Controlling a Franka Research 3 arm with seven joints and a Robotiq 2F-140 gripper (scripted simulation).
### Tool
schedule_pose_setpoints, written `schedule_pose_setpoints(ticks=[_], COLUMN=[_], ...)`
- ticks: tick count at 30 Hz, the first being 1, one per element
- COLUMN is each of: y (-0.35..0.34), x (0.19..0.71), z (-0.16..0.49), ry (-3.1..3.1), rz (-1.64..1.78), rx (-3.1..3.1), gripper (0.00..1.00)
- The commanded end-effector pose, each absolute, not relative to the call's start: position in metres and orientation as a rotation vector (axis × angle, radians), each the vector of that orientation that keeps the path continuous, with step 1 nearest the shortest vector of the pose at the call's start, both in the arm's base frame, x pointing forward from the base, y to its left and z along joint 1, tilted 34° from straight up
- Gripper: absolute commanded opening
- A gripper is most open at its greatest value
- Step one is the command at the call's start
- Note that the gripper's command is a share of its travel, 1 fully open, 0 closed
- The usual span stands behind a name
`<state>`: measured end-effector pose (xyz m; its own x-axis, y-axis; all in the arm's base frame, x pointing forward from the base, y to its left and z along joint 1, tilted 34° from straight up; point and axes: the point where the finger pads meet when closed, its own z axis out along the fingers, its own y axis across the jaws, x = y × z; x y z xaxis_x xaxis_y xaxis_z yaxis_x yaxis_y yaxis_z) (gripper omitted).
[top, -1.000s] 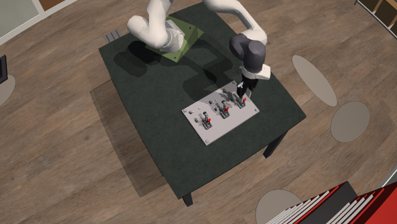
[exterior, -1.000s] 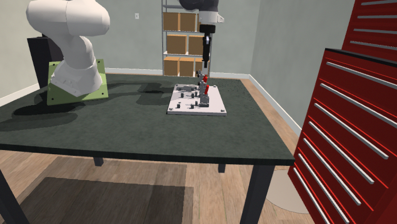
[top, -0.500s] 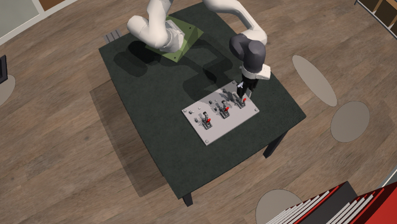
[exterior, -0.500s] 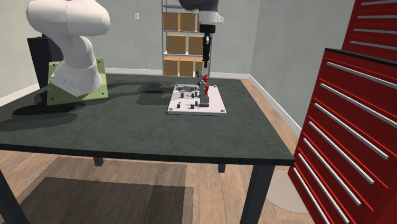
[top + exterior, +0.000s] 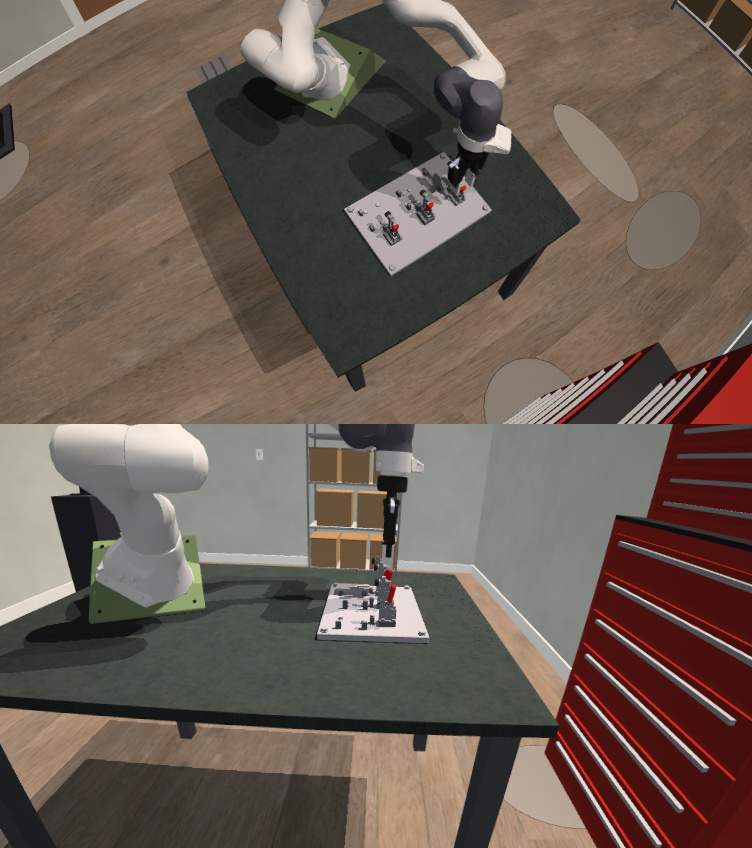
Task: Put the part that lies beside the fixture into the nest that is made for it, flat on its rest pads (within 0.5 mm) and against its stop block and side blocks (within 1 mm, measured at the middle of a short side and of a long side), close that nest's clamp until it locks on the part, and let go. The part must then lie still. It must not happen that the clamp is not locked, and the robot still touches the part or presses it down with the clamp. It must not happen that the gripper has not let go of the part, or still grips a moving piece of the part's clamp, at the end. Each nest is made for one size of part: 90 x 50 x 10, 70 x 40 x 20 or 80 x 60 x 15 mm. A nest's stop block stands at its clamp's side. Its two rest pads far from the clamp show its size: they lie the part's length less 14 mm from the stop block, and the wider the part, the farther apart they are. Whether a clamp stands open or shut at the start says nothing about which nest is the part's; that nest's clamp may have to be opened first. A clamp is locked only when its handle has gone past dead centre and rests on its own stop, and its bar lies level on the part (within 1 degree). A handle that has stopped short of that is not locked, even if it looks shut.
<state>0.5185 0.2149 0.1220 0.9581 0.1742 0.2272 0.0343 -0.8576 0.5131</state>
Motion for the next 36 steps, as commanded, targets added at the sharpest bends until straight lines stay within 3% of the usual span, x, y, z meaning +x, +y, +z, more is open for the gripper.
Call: schedule_pose_setpoints(ticks=[1,28,29,36], y=[0.210,0.203,0.203,0.203], x=[0.524,0.528,0.528,0.528], z=[0.114,0.101,0.101,0.101], ry=[0.154,0.154,0.154,0.154], rz=[0.371,0.371,0.371,0.371], rx=[2.584,2.584,2.584,2.584], gripper=[0.28,0.28,0.00,0.00])
